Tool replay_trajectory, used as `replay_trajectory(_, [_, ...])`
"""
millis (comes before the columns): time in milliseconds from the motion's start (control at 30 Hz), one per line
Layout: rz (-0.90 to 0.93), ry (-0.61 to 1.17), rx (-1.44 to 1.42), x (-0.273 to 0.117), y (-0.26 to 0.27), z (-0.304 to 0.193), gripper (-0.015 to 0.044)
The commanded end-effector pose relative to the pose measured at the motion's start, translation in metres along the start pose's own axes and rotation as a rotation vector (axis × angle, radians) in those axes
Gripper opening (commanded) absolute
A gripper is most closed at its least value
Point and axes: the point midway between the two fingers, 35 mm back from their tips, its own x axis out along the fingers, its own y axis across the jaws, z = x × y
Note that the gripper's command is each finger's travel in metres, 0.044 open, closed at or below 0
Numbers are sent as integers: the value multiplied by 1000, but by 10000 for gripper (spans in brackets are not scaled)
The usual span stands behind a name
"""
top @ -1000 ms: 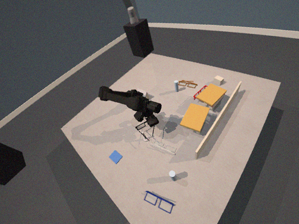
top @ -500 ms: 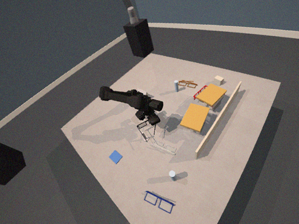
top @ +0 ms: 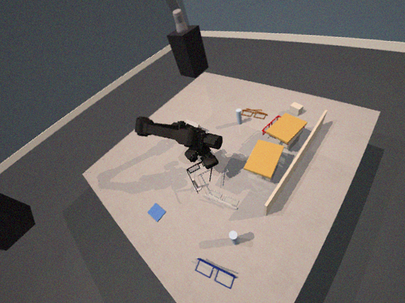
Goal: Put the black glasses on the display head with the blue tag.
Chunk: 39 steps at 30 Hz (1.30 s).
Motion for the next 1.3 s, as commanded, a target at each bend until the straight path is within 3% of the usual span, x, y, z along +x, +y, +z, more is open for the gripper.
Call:
replay_trajectory(0, [-1, 5, 4, 0, 0, 1, 0])
replay_trajectory(700, [-1, 5, 4, -2, 0, 8, 0])
replay_trajectory(1267, [-3, 6, -3, -60, 0, 13, 0])
